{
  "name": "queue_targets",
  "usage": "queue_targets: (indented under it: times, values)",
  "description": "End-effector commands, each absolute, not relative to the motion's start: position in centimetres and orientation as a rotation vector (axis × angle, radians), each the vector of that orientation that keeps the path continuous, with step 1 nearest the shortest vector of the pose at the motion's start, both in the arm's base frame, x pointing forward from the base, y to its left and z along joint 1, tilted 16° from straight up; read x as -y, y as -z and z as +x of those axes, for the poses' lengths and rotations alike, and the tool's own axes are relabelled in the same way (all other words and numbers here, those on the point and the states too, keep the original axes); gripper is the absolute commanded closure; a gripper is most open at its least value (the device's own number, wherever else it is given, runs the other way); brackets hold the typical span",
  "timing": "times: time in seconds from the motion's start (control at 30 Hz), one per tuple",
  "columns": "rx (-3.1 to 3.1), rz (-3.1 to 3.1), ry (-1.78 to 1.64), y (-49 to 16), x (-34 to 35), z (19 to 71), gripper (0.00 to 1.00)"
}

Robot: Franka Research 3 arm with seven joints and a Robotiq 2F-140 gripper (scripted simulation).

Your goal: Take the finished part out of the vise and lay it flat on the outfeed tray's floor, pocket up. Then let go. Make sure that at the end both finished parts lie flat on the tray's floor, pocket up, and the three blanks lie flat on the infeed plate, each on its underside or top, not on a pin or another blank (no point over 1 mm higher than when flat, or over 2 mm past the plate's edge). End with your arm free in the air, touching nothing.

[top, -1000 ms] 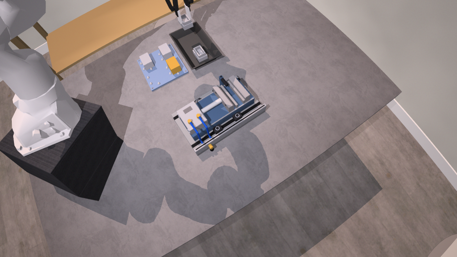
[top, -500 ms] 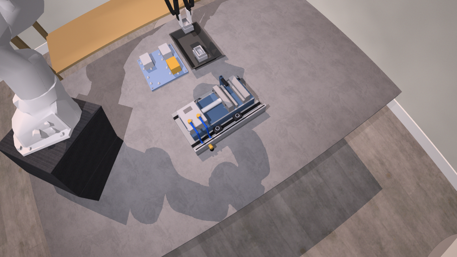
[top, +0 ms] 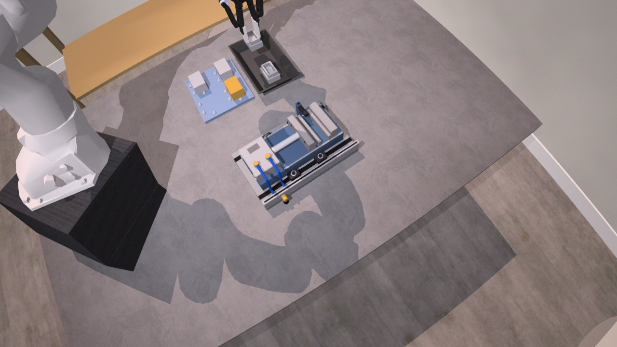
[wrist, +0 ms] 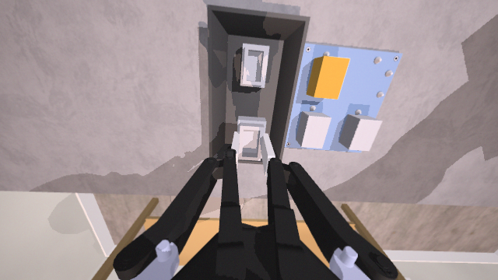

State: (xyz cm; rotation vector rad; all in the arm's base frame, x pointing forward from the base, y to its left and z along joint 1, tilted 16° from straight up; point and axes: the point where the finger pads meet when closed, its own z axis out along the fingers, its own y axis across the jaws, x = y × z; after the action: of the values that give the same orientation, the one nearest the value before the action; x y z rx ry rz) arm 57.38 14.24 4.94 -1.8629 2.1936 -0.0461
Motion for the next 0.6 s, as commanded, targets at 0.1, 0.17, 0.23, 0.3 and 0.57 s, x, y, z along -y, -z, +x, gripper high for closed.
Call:
queue_targets:
  times: [0.1,0.17,0.23,0.3,0.57]
  values:
    - [-2.198,-1.84,0.048,-3.9,-14.7,58.0,1.0]
    - [-2.198,-1.84,0.048,-3.5,-14.7,58.0,1.0]
    - [-2.198,-1.84,0.048,-3.2,-14.8,58.1,1.0]
    - [-2.198,-1.84,0.048,-2.8,-14.8,58.2,1.0]
    - [-2.198,-1.84,0.048,-1.9,-15.0,58.4,1.0]
